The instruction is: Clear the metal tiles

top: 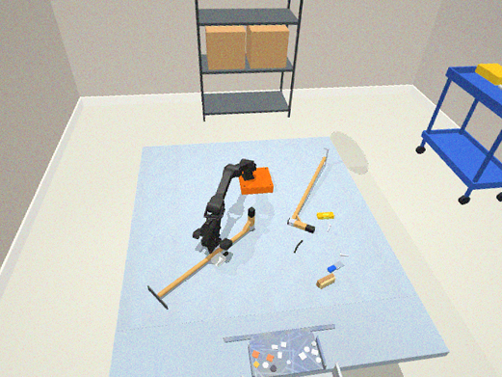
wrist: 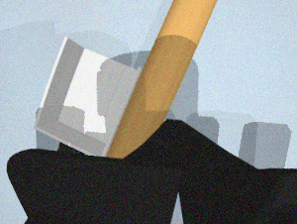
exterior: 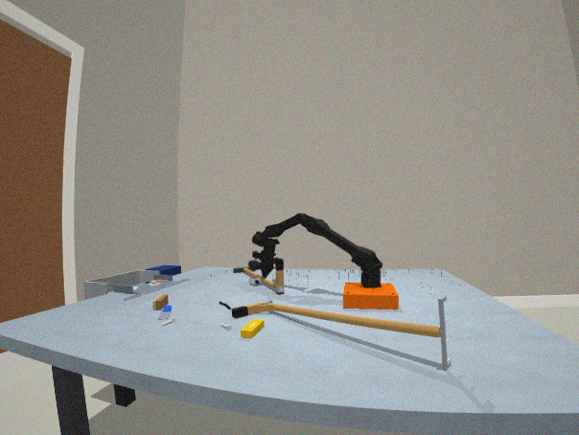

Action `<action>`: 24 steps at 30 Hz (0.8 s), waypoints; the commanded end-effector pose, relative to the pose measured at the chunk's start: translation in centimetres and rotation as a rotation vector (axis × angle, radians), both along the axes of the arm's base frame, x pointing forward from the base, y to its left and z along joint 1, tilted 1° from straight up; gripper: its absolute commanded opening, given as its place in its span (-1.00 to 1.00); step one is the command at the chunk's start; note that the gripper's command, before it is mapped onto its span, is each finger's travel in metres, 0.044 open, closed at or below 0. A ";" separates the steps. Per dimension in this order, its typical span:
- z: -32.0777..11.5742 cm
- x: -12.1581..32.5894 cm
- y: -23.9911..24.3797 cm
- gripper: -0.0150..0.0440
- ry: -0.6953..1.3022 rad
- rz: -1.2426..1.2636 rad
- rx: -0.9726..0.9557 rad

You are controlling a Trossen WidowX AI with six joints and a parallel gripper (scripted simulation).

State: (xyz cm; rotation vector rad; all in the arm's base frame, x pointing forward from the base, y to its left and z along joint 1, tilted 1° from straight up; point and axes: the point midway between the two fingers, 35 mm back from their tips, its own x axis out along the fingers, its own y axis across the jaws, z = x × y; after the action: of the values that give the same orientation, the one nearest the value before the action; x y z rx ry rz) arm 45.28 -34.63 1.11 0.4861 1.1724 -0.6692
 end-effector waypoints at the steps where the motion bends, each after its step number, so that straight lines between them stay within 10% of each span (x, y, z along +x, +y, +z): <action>1: -0.5 0.8 0.7 -0.49 -0.005 0.007 0.007; 24: 2.2 1.3 0.8 -0.49 -0.031 0.001 -0.019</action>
State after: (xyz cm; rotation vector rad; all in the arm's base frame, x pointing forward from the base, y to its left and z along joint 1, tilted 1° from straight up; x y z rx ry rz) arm 46.67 -33.79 1.69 0.4826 1.1538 -0.6669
